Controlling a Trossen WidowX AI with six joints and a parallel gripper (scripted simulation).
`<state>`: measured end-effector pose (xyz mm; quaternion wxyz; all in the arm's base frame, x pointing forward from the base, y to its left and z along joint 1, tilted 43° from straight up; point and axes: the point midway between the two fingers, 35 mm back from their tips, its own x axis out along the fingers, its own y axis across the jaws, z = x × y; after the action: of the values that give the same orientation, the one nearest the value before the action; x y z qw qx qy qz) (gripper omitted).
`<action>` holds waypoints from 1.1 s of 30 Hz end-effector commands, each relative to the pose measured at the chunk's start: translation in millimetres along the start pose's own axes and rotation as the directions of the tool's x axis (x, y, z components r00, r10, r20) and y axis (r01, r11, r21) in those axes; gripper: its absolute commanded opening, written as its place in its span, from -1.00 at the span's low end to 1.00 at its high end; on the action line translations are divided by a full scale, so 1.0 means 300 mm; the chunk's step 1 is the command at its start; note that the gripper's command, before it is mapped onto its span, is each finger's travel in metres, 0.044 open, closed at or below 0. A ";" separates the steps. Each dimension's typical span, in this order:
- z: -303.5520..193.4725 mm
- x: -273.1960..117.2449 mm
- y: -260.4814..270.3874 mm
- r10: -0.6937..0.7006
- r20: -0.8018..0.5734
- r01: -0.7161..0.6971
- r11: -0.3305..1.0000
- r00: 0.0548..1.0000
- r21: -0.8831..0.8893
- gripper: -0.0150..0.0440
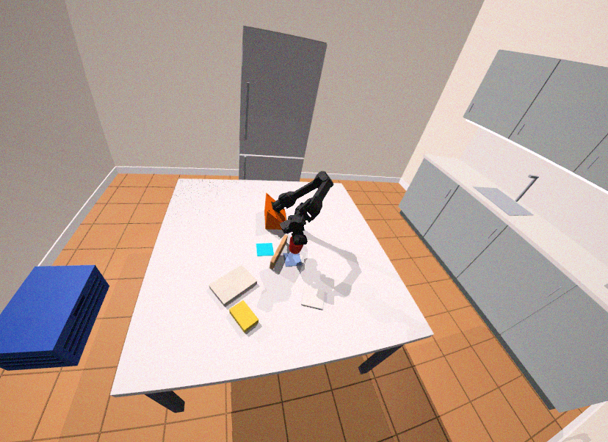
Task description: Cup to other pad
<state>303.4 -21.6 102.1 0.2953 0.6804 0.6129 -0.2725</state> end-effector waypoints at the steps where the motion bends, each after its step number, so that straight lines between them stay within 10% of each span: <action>1: 0.000 0.001 0.000 0.000 0.000 0.000 1.000 1.000 0.001 -0.49; 33: 0.202 -0.019 -0.108 -0.006 0.006 0.006 1.000 1.000 -0.001 -0.49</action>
<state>276.4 -62.2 71.1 0.2995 0.6798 0.6111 -0.2734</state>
